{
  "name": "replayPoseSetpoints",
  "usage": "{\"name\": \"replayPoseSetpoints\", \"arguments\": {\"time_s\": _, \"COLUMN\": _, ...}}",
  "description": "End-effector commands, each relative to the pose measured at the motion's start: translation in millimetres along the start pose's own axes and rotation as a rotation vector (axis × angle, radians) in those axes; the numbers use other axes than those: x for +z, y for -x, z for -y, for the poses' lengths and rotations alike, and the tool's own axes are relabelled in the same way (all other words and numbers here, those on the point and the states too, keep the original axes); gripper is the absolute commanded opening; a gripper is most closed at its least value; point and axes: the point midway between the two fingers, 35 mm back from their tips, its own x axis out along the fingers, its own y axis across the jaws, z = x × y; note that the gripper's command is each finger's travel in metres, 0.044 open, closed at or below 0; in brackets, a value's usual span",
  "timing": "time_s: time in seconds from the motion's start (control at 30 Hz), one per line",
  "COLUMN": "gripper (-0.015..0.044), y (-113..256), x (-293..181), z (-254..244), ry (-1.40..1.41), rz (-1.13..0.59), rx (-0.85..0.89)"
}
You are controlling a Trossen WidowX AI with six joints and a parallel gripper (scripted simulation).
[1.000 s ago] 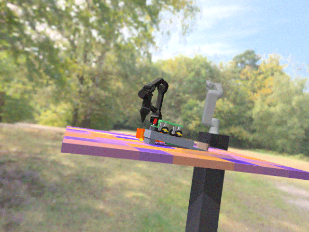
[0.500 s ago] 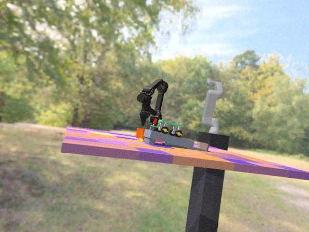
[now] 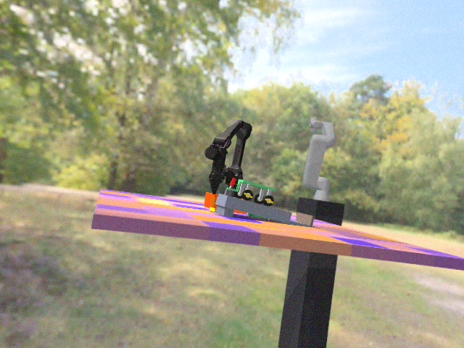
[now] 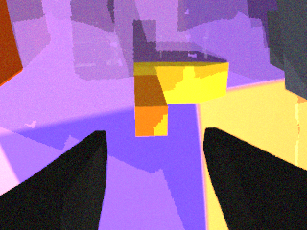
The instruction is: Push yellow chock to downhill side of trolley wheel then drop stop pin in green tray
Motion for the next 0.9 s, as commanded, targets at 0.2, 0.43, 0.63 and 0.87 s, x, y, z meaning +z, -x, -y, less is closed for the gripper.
{"name": "replayPoseSetpoints", "arguments": {"time_s": 0.2, "gripper": 0.0190, "y": -17.3, "x": 0.9, "z": -0.6, "ry": 0.005, "rz": 0.005, "rx": 0.002}}
{"name": "replayPoseSetpoints", "arguments": {"time_s": 0.43, "gripper": 0.0190, "y": -27.3, "x": 1.3, "z": -0.9, "ry": 0.005, "rz": 0.005, "rx": 0.002}}
{"name": "replayPoseSetpoints", "arguments": {"time_s": 0.63, "gripper": 0.0190, "y": -29.6, "x": 1.2, "z": -0.9, "ry": 0.005, "rz": 0.005, "rx": 0.002}}
{"name": "replayPoseSetpoints", "arguments": {"time_s": 0.87, "gripper": 0.0190, "y": -40.6, "x": 1.2, "z": -0.8, "ry": 0.005, "rz": 0.005, "rx": 0.002}}
